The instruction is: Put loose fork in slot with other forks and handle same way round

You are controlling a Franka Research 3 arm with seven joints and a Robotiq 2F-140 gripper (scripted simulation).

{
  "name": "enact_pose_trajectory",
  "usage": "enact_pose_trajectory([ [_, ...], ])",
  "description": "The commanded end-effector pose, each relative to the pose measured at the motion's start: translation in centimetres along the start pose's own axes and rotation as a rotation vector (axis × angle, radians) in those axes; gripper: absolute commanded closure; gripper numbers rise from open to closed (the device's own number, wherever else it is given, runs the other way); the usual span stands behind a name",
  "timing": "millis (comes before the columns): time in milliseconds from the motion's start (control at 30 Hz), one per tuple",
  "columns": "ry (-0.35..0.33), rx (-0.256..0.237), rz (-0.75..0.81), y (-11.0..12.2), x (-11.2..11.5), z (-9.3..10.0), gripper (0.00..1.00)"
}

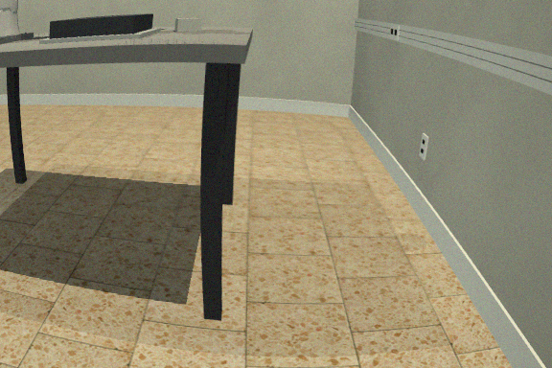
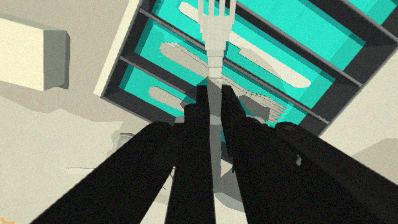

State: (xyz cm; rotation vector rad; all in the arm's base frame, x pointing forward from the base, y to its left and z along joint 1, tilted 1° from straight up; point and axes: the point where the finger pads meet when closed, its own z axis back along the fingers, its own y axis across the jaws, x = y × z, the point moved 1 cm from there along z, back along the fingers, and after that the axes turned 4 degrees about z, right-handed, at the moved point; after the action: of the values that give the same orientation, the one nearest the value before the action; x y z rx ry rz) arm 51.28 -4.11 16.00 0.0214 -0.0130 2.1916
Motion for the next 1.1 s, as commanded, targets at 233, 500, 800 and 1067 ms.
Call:
enact_pose_trajectory([
  [233, 0.011, 0.001, -0.275, -0.06, -0.12, 0.17, 0.87],
  [500, 0.011, 0.0, -0.393, -0.06, -0.13, 0.17, 0.87],
  [800, 0.011, 0.0, -0.531, -0.06, -0.13, 0.17, 0.87],
  [1067, 0.011, -0.001, -0.649, -0.06, -0.13, 0.17, 0.87],
])
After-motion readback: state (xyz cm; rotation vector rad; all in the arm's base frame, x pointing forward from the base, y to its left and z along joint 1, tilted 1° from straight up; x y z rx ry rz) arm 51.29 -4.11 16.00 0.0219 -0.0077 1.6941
